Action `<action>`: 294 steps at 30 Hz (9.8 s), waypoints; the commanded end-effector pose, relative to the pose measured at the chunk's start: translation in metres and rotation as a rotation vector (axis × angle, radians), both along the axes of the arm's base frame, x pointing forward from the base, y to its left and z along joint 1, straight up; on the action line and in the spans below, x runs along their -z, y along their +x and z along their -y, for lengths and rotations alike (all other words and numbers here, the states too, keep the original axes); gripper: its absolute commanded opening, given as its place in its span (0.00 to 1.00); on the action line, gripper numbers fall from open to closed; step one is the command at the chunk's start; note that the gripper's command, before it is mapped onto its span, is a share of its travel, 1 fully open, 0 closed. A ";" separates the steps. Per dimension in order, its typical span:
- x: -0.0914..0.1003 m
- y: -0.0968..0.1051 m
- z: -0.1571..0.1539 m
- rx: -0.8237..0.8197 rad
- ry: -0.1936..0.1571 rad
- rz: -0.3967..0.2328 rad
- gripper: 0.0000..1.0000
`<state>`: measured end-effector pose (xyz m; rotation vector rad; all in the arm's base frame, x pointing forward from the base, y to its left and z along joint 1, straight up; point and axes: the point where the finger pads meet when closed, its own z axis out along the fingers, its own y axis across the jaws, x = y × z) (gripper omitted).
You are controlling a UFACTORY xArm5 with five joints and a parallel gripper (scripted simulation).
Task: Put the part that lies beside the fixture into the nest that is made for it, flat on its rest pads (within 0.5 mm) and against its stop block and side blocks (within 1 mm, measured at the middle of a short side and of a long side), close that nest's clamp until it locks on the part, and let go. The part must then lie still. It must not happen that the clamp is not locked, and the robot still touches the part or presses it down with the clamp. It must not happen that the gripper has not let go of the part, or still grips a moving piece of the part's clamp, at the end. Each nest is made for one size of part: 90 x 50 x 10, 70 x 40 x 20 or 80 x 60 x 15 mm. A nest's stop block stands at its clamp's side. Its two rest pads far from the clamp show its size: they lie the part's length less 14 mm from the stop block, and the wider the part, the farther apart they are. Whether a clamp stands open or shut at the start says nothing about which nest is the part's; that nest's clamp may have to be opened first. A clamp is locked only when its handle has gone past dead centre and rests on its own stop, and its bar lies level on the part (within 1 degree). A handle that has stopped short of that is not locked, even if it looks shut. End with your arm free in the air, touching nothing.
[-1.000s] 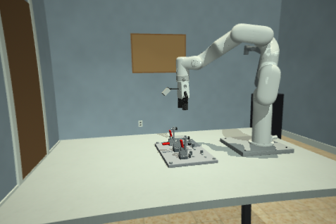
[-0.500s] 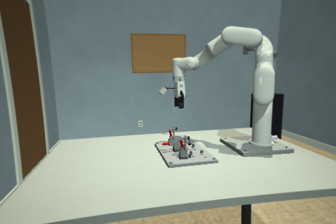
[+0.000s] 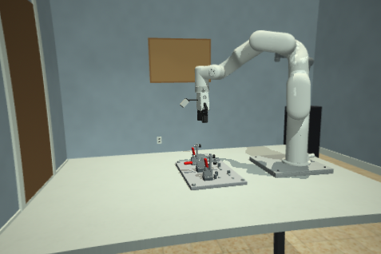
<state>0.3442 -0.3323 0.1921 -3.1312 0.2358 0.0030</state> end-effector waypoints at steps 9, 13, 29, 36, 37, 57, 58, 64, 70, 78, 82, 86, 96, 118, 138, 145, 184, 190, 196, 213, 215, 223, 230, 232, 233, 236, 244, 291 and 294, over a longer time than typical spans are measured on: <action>-0.002 0.001 0.001 0.093 -0.003 0.003 1.00; -0.002 0.001 0.001 0.136 -0.003 0.003 1.00; -0.002 0.001 0.001 0.136 -0.003 0.003 1.00; -0.002 0.001 0.002 0.136 -0.003 0.003 1.00; -0.002 0.001 0.002 0.136 -0.003 0.003 1.00; -0.002 0.001 0.002 0.136 -0.003 0.003 1.00; -0.002 0.001 0.002 0.136 -0.003 0.003 1.00; 0.000 0.001 0.002 0.136 -0.003 0.003 1.00; 0.008 0.002 0.002 0.136 -0.003 0.003 1.00; 0.024 0.002 0.002 0.136 -0.003 0.003 1.00; 0.040 0.002 0.002 0.136 -0.003 0.003 1.00; 0.059 0.002 0.002 0.136 -0.003 0.003 1.00; 0.099 0.002 0.002 0.136 -0.003 0.003 1.00; 0.161 0.002 0.002 0.136 -0.003 0.003 1.00; 0.162 0.002 0.002 0.136 -0.003 0.003 1.00; 0.163 0.002 0.002 0.136 -0.003 0.003 1.00; 0.191 0.002 0.002 0.136 -0.003 0.003 1.00; 0.191 0.002 0.002 0.136 -0.003 0.003 0.00; 0.191 0.002 0.002 0.136 -0.003 0.003 0.00; 0.191 0.002 0.002 0.136 -0.003 0.003 0.00; 0.191 0.002 0.002 0.136 -0.003 0.003 0.00; 0.191 0.002 0.002 0.136 -0.003 0.003 0.00; 0.191 0.002 0.002 0.136 -0.003 0.003 0.00; 0.191 0.002 0.002 0.136 -0.003 0.003 0.00; 0.190 0.002 0.002 0.136 -0.003 0.003 0.00; 0.188 0.002 0.002 0.136 -0.003 0.003 0.00; 0.177 0.002 0.002 0.136 -0.003 0.003 0.00; 0.071 0.002 0.002 0.136 -0.003 0.003 0.00; 0.071 0.002 0.002 0.136 -0.003 0.003 0.00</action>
